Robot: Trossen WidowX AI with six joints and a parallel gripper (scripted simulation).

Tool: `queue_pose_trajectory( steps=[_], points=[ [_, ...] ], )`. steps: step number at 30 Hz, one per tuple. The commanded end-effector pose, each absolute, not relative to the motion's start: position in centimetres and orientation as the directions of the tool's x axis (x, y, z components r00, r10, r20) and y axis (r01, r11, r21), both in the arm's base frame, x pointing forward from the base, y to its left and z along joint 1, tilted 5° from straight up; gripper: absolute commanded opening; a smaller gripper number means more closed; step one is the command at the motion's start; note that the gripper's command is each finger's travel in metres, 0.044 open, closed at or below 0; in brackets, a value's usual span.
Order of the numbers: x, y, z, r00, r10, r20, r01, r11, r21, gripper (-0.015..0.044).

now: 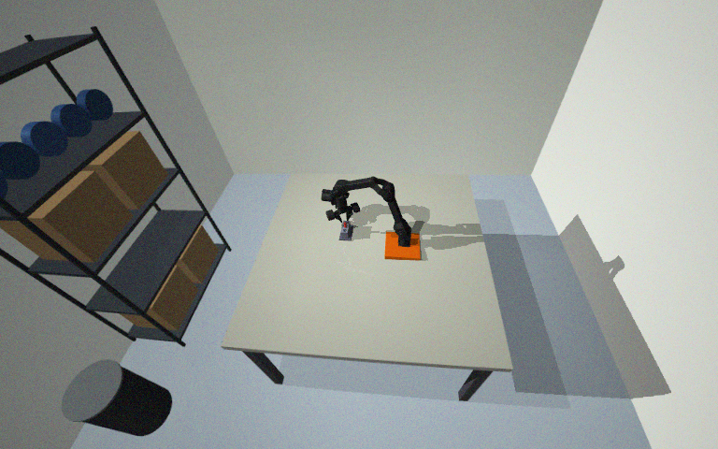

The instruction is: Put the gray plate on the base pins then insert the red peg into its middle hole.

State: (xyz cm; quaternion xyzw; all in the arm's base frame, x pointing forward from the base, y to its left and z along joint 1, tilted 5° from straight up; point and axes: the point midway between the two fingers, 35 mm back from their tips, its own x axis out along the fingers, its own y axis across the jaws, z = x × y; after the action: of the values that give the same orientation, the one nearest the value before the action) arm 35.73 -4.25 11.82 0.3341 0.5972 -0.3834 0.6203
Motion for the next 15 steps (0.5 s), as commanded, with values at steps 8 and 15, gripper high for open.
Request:
queue_pose_trajectory(
  steps=[8, 15],
  points=[
    [35.76, -4.12, 12.64, -0.008, -0.079, -0.997, 0.872, 0.487, -0.046, 0.0150],
    [35.77, -4.03, 13.12, -0.008, -0.079, -0.997, 0.872, 0.487, -0.046, 0.0150]
  ],
)
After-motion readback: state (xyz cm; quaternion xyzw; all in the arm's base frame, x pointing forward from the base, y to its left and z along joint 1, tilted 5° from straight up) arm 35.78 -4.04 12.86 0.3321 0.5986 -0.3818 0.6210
